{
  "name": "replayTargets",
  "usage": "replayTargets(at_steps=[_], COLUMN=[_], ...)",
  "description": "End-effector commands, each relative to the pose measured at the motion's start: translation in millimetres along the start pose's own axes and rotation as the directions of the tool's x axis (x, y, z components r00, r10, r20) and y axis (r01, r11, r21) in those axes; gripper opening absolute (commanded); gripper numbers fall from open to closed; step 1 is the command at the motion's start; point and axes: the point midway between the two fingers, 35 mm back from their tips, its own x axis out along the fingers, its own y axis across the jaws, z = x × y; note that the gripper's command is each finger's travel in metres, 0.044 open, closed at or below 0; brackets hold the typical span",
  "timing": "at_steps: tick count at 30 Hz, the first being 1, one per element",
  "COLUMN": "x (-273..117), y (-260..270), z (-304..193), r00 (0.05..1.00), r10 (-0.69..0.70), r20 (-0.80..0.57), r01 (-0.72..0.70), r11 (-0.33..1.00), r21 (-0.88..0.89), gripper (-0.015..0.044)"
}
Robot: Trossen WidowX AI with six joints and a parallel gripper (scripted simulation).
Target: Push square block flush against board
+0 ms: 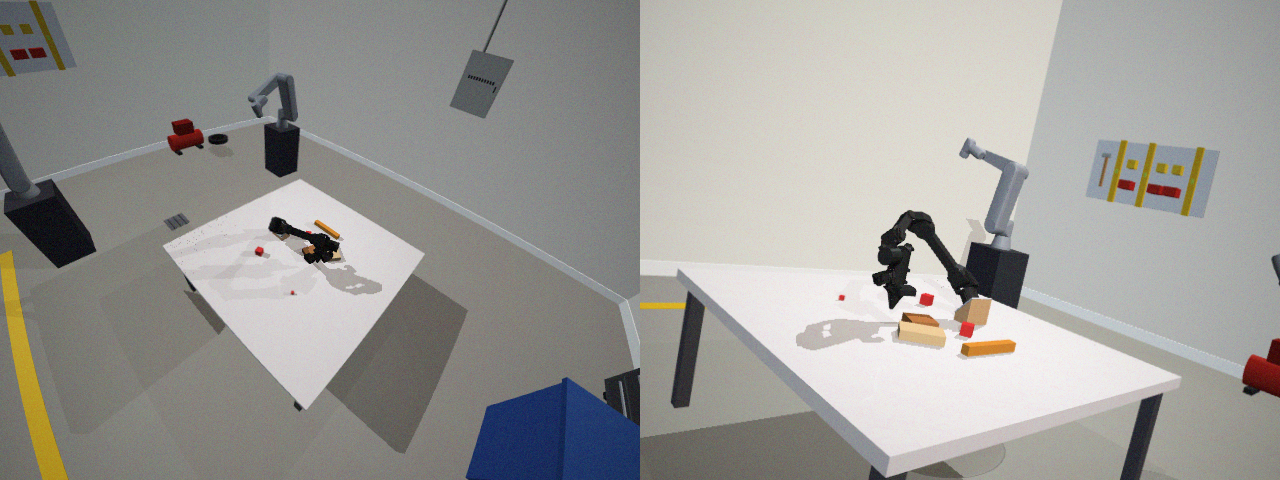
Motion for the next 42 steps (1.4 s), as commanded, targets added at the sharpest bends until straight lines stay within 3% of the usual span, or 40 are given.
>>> replayTargets(at_steps=[1,5,11,16,23,28,42], x=[-16.1,-17.7,-23.6,-16.8,-13.2,39.0,38.3], y=[-0.6,8.9,69.8,87.0,87.5,87.1,87.0], z=[0.4,-8.5,-97.8,-168.4,-170.8,-171.2,-159.4], r00=[1.000,1.000,0.999,1.000,1.000,1.000,1.000], r10=[0.007,0.013,0.034,0.015,0.014,0.011,0.013], r20=[0.005,0.005,0.001,-0.001,-0.001,0.000,0.000], r01=[-0.007,-0.013,-0.034,-0.015,-0.013,-0.011,-0.013], r11=[1.000,1.000,0.995,0.988,0.988,0.988,0.988], r21=[0.007,0.015,0.089,0.152,0.155,0.156,0.155], gripper=[0.0000,0.0000,0.0000,0.0000,0.0000,0.0000,0.0000])
